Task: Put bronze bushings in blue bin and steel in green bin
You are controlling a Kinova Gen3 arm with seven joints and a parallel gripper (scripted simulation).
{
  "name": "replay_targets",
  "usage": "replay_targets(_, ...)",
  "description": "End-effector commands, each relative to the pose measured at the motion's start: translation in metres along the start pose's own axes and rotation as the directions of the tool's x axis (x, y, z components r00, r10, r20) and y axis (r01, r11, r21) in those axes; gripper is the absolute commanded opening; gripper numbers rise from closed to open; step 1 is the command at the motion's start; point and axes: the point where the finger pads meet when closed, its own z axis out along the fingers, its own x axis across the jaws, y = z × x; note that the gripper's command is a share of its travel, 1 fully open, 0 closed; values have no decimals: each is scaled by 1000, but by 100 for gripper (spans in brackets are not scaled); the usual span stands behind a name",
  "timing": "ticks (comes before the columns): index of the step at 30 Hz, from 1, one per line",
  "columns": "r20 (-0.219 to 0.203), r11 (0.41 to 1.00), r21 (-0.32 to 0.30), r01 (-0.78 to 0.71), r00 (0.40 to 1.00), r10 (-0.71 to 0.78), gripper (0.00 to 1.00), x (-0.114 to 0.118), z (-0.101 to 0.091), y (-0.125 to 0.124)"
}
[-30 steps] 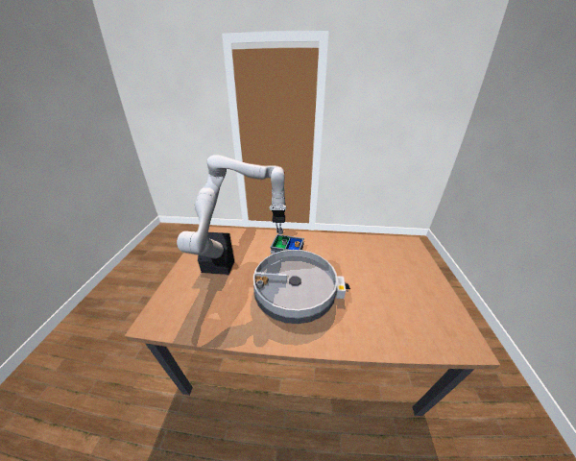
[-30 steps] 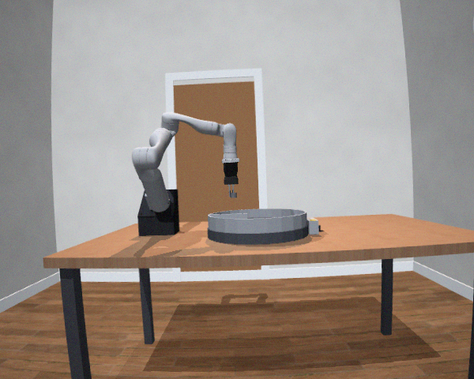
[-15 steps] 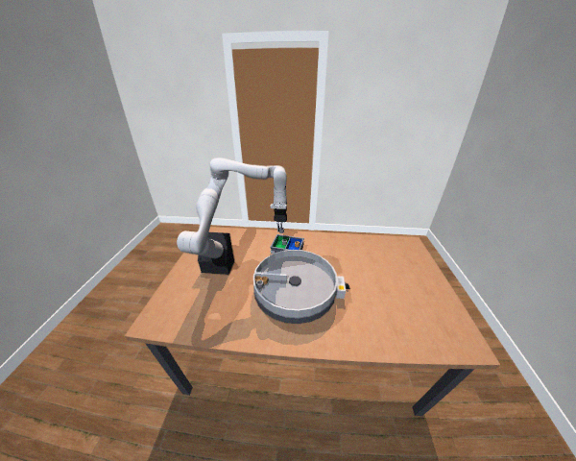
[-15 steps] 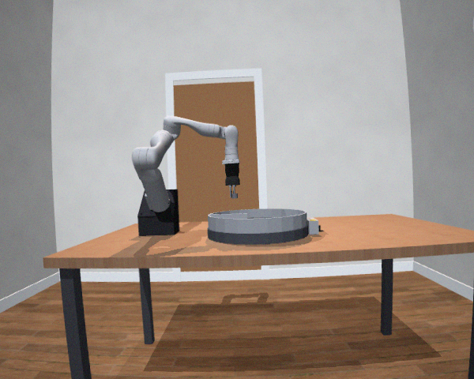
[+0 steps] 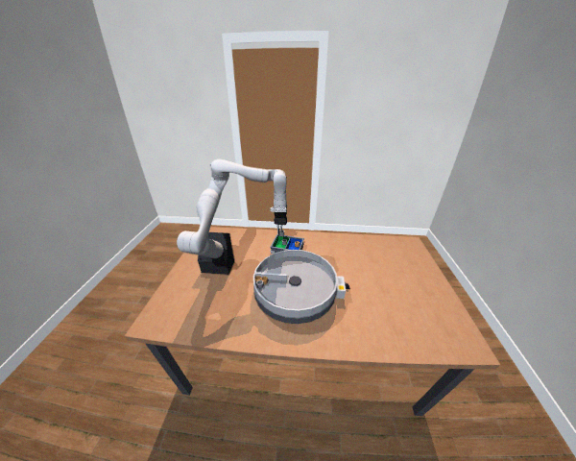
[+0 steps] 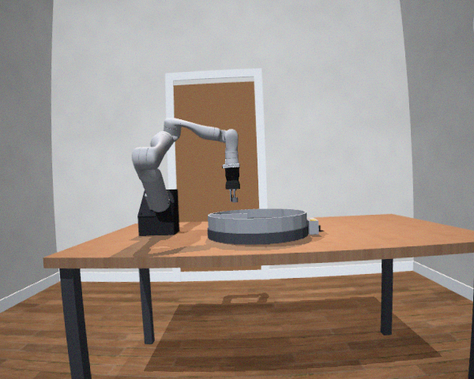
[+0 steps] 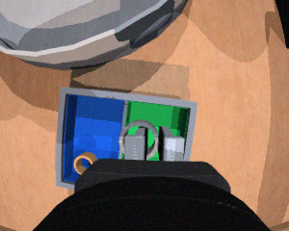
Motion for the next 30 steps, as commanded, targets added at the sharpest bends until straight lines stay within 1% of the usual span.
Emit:
replay_targets(1, 1, 1000, 3, -1, 1000, 1, 0, 0, 6, -1)
replay_targets(5, 1, 1000, 3, -1, 1000, 1, 0, 0, 24, -1)
replay_targets(8, 1, 1000, 3, -1, 1000, 1, 0, 0, 24, -1)
replay_targets(10, 1, 1000, 3, -1, 1000, 1, 0, 0, 33, -1)
replay_targets(12, 1, 1000, 3, -1, 1000, 1, 0, 0, 33, -1)
replay_targets(15, 1, 1000, 3, -1, 1000, 1, 0, 0, 47, -1)
replay_targets(18, 1, 1000, 3, -1, 1000, 1, 0, 0, 47, -1)
replay_targets(23, 1, 1000, 3, -1, 1000, 1, 0, 0, 70, -1)
replay_targets(30, 1, 1000, 3, -1, 1000, 1, 0, 0, 70, -1)
